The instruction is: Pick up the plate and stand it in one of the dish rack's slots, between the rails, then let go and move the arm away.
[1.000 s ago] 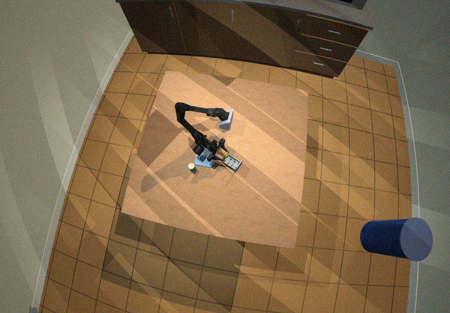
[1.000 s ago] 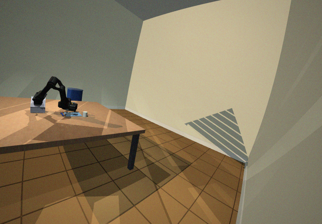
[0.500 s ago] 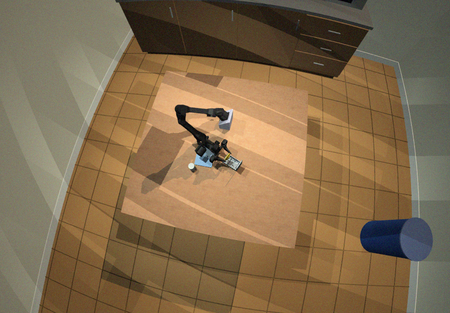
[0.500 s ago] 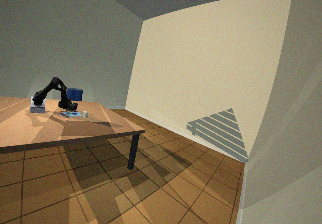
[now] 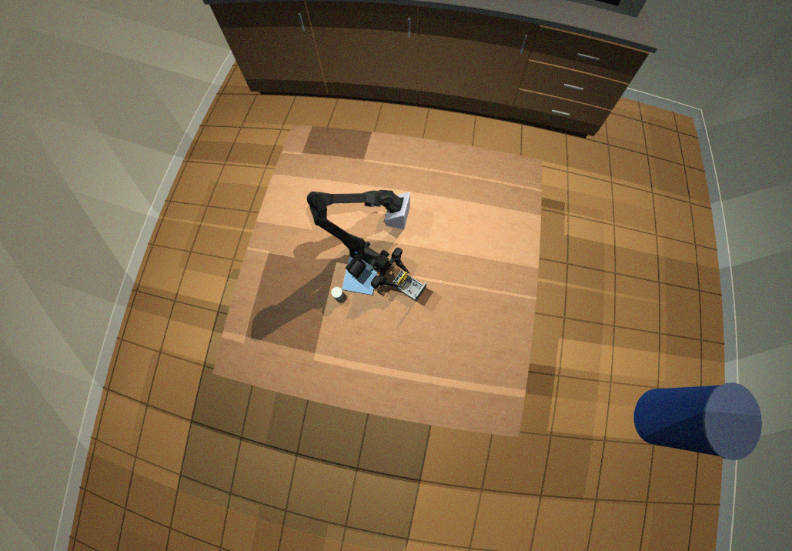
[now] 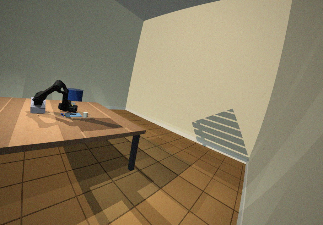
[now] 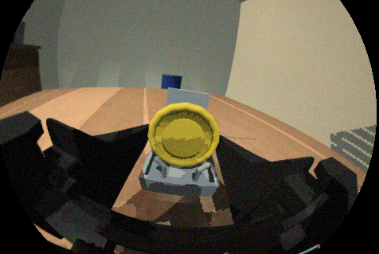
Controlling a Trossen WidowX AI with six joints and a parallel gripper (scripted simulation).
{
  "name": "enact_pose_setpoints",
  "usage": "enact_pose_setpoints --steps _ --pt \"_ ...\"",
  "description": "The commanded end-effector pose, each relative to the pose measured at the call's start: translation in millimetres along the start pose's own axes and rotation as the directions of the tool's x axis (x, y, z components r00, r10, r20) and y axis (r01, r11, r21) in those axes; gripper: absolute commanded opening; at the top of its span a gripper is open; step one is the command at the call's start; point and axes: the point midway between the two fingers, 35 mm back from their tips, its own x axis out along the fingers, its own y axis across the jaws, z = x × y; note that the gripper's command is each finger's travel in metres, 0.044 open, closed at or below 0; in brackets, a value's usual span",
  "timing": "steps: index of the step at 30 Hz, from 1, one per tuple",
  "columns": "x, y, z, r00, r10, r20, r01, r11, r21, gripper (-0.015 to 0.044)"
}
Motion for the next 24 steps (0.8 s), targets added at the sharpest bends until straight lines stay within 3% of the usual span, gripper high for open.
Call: enact_pose_setpoints --steps 1,9,24 --pt "-0.1 -0.3 1.6 1.0 0.0 0.0 0.0 1.0 -0.002 0.0" --pt "-0.1 -0.3 1.6 1.0 0.0 0.0 0.0 1.0 -0.002 0.0" --pt "0.0 -0.3 1.4 1.0 0.0 0.001 0.0 1.0 -0.005 0.0394"
